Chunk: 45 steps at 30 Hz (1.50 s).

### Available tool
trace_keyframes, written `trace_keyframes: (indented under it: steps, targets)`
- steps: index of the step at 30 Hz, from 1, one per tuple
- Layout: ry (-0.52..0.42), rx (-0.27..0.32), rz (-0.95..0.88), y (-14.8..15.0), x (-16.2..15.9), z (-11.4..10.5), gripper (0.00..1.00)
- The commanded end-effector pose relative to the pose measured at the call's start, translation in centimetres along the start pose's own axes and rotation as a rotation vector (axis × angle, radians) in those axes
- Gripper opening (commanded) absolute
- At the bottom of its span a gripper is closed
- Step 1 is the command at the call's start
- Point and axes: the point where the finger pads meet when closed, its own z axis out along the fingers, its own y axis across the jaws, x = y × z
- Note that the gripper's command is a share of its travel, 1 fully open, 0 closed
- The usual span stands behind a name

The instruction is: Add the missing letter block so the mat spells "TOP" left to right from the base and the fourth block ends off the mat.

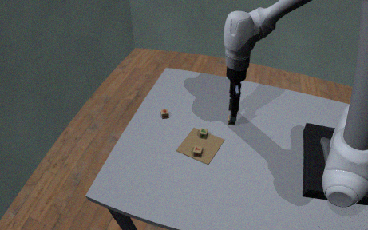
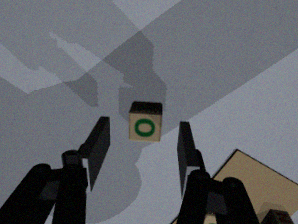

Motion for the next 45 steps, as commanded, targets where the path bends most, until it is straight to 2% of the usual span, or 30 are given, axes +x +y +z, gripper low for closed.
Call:
trace_keyframes:
  steps: [1,12,25,31,45]
  targets:
    - [0.000,0.000,0.000,0.0,0.0,0.0,0.40]
    - [0.000,0.000,0.000,0.0,0.0,0.3,0.40]
    - [0.000,0.000,0.000,0.0,0.0,3.0,0.40]
    - [0.000,0.000,0.000,0.0,0.0,3.5,0.40]
    - [0.000,0.000,0.000,0.0,0.0,3.7,0.40]
